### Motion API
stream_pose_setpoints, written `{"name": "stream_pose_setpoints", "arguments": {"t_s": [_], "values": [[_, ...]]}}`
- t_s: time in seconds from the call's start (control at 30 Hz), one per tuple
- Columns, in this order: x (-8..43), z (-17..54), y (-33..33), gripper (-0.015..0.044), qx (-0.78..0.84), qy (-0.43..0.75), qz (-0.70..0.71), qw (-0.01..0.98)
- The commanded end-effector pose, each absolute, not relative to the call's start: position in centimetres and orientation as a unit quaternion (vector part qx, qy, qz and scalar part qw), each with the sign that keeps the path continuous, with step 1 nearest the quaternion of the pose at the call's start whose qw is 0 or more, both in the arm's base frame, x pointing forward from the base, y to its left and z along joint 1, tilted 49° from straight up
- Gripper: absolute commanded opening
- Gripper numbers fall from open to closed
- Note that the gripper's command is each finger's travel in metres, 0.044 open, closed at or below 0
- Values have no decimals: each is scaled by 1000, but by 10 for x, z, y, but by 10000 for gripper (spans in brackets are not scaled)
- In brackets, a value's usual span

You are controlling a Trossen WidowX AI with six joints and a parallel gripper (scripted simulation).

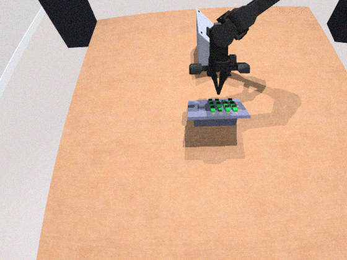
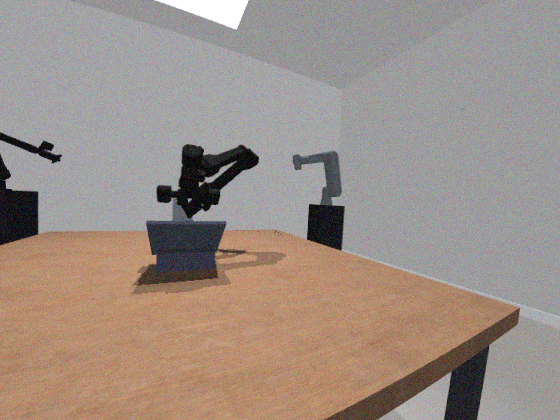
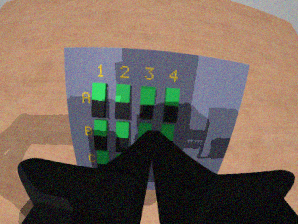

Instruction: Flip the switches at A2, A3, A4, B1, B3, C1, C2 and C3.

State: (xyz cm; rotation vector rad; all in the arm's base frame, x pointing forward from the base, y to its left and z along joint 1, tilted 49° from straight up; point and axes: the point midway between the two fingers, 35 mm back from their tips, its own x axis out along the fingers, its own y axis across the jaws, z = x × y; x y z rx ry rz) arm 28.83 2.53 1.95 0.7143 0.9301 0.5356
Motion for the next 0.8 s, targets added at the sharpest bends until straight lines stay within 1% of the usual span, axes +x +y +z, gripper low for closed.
{"name": "stream_pose_setpoints", "arguments": {"t_s": [0.0,0.33,0.53,0.77], "values": [[278,35,13,0,334,430,254,800],[281,16,-3,0,333,429,254,800],[297,-2,20,0,336,419,250,805],[300,-4,24,0,337,418,250,806]]}}
